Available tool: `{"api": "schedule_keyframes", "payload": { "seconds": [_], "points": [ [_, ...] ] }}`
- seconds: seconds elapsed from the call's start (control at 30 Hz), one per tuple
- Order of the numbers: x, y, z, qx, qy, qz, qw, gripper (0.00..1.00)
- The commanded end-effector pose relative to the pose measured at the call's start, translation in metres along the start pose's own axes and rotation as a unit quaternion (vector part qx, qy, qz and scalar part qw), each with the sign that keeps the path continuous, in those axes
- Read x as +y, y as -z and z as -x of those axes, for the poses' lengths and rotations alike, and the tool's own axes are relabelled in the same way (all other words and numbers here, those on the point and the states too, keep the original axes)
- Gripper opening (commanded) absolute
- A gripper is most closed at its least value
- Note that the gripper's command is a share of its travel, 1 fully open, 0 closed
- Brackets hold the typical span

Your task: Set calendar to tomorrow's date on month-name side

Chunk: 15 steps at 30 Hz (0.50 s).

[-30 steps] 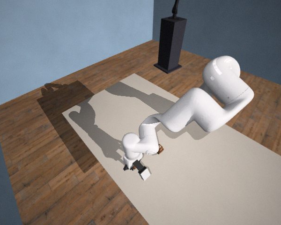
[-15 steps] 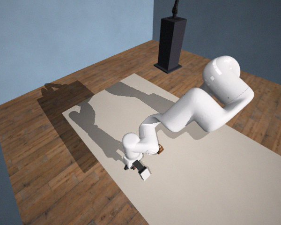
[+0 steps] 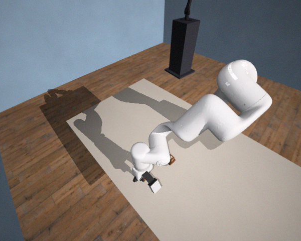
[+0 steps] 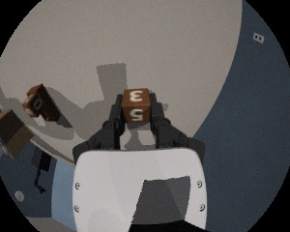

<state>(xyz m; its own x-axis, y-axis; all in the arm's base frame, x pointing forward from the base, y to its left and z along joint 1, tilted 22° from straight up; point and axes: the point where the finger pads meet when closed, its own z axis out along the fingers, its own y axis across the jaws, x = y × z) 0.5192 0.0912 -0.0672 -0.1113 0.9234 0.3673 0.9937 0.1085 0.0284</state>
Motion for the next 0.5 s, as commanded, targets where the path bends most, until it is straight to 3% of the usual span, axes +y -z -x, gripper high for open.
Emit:
{"api": "schedule_keyframes", "payload": {
  "seconds": [0.0,0.47],
  "points": [
    [0.0017,0.0016,0.0000,0.000,0.000,0.002,1.000,0.29],
    [0.0016,0.0110,0.0000,0.000,0.000,0.002,1.000,0.29]
  ]
}}
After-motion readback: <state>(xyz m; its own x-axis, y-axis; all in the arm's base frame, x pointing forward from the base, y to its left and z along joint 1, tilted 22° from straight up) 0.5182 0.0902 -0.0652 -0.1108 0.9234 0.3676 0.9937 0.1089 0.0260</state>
